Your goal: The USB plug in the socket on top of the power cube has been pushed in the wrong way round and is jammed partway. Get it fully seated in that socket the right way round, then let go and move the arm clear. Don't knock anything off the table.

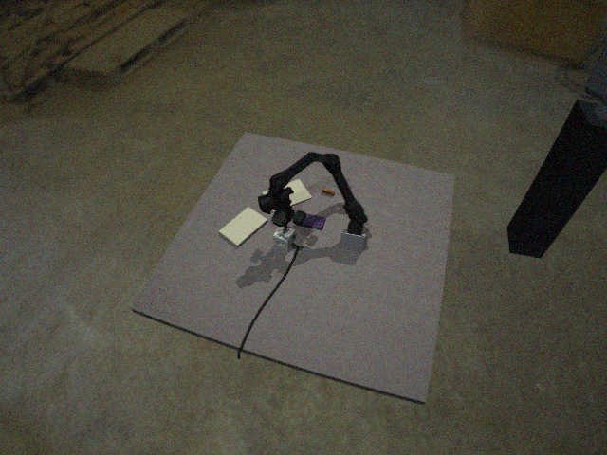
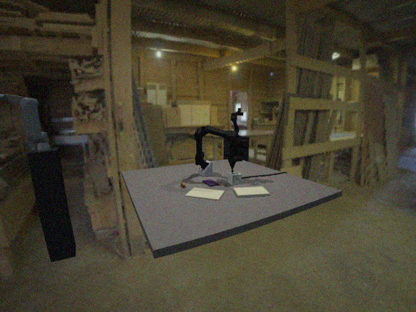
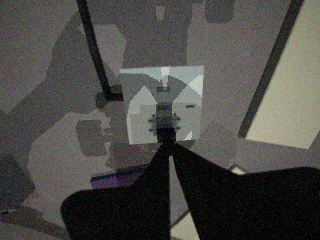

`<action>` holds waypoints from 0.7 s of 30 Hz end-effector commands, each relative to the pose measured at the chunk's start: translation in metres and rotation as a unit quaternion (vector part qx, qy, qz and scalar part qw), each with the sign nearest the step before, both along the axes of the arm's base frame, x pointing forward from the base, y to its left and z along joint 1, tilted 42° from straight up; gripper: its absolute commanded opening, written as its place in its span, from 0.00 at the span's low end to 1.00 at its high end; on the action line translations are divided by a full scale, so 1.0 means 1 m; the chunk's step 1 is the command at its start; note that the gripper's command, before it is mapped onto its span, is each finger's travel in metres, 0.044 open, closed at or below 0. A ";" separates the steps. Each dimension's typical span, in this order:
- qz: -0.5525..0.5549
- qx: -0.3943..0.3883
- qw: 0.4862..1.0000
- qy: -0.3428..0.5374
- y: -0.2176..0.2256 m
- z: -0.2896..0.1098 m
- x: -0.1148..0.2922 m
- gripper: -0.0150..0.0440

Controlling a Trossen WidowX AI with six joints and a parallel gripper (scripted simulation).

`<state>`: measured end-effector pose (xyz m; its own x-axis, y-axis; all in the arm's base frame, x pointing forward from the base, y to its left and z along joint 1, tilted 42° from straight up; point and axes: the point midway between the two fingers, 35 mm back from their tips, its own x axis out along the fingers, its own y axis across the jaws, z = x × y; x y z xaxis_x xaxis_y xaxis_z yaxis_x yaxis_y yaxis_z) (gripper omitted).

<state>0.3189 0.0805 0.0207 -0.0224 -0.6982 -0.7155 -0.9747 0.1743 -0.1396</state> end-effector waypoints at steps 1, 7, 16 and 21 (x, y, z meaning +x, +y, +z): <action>0.003 -0.002 1.000 -0.001 0.000 0.000 0.001 0.25; 0.003 -0.002 1.000 -0.001 -0.001 -0.001 0.001 0.25; 0.003 -0.002 1.000 -0.001 -0.002 -0.002 0.001 0.25; 0.003 -0.002 1.000 -0.001 -0.002 -0.002 0.001 0.25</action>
<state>0.3189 0.0788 0.0188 -0.0224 -0.6983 -0.7155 -0.9747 0.1743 -0.1396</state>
